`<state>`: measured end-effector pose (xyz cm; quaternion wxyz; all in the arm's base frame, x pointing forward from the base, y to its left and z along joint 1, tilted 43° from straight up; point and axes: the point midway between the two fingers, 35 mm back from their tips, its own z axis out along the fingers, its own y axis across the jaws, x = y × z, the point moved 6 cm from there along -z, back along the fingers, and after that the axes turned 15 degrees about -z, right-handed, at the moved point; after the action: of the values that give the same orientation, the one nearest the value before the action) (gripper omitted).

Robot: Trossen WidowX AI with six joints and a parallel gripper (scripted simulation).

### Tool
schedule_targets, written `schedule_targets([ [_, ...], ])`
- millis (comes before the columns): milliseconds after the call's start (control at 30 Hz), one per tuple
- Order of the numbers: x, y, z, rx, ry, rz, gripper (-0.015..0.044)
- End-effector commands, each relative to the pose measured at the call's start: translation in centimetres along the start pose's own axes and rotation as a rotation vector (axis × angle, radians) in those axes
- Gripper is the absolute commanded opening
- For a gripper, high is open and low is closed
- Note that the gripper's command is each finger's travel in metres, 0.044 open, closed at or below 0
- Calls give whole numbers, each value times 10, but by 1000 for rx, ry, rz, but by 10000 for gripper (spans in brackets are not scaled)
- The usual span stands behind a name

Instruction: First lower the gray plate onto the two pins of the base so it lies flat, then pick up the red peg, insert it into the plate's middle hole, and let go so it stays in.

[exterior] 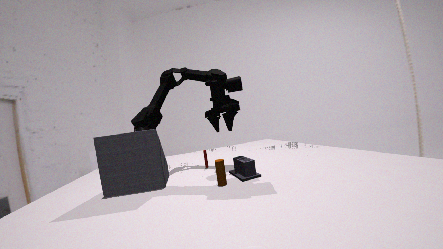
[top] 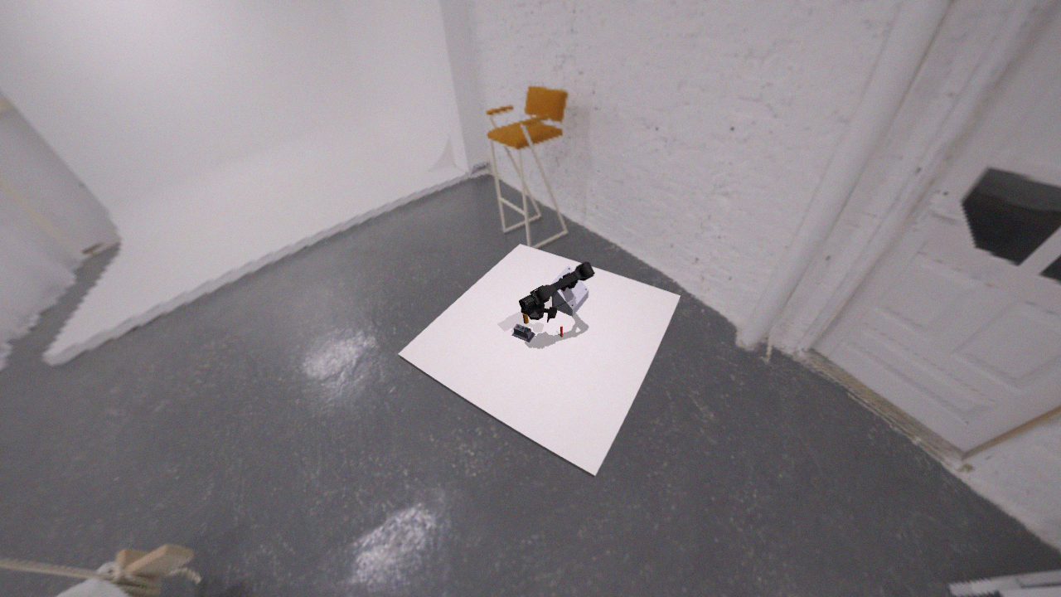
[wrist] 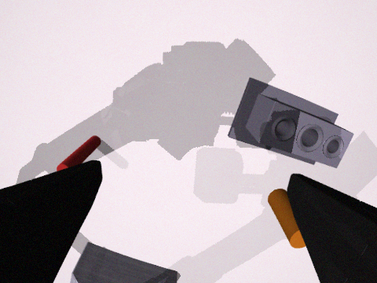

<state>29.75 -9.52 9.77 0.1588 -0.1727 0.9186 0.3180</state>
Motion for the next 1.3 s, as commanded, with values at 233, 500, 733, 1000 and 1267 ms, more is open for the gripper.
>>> schedule_targets([
  [233,9,96,7,-26,14,1105,440],
  [500,16,115,8,-32,21,1416,440],
  [733,16,115,8,-32,21,1416,440],
  [1000,15,115,19,-31,20,1416,440],
  [1267,15,118,53,-34,21,1415,440],
])
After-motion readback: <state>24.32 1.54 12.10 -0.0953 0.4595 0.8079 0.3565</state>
